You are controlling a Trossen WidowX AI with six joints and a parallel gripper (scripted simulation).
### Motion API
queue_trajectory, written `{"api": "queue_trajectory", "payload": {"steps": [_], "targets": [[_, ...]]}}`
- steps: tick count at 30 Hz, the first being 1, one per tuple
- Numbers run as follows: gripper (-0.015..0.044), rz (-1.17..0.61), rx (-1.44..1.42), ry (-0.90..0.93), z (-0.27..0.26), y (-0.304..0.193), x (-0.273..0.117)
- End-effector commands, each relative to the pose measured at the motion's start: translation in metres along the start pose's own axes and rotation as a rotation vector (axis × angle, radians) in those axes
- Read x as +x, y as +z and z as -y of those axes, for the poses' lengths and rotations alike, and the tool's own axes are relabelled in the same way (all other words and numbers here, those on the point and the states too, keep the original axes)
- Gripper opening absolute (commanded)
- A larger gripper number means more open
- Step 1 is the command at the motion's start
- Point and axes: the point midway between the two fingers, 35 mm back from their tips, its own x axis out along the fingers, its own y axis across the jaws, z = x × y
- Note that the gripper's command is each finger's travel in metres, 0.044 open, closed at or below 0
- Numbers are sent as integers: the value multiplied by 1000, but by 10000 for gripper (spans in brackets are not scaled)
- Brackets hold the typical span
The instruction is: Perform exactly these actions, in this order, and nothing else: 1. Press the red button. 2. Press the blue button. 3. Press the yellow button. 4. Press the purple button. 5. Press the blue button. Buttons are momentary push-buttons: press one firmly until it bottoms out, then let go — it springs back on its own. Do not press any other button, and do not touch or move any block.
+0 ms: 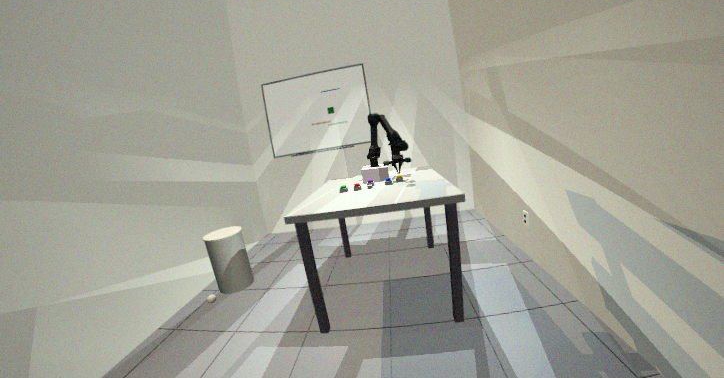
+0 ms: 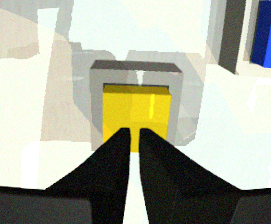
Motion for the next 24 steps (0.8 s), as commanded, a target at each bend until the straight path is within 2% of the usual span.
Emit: {"api": "queue_trajectory", "payload": {"steps": [1, 10, 24], "targets": [[20, 1, 4, -5, 1, 0, 7], [20, 1, 4, -5, 1, 0, 21], [20, 1, 4, -5, 1, 0, 21]]}}
